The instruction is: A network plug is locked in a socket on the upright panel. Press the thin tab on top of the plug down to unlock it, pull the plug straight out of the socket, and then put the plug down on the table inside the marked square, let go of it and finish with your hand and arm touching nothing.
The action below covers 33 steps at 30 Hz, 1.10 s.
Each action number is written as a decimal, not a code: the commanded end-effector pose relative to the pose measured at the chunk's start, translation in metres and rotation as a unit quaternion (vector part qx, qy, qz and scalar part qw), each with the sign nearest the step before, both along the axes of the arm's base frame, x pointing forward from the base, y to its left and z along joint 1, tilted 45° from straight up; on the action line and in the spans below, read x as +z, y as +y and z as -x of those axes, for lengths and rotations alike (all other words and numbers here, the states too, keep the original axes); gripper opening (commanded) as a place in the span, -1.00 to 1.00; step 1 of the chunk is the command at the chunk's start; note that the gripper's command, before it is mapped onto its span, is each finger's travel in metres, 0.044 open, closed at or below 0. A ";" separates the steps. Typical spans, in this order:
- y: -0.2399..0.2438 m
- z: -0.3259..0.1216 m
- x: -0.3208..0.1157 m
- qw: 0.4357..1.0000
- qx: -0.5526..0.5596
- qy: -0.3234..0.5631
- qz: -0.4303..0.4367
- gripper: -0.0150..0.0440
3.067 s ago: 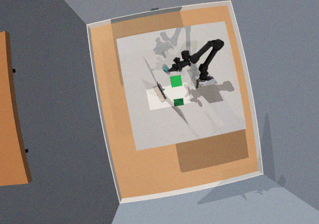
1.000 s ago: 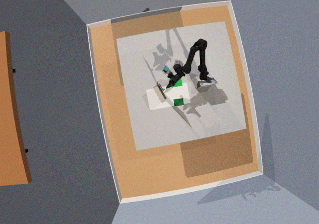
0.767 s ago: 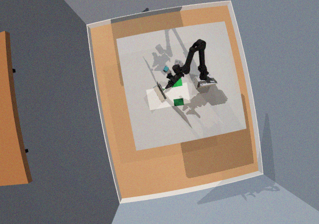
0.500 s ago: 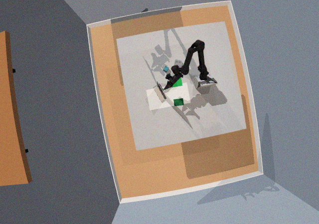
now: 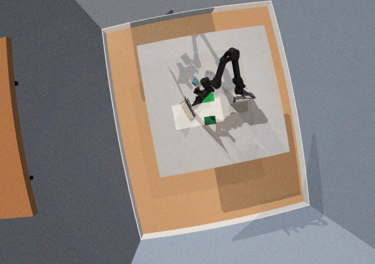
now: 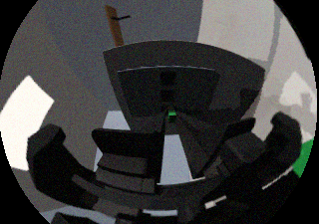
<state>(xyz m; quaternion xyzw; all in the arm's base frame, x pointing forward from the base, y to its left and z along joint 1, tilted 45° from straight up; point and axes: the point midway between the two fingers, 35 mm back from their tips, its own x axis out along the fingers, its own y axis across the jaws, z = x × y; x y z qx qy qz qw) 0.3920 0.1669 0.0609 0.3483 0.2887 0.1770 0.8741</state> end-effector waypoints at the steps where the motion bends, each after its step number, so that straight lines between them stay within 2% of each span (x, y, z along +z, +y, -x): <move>1: -0.002 -0.001 0.000 1.000 -0.005 0.001 -0.001 -0.37; 7: -0.002 -0.001 0.000 1.000 -0.005 0.001 -0.001 -0.49; 33: -0.006 0.011 0.002 1.000 -0.005 0.001 -0.001 -0.49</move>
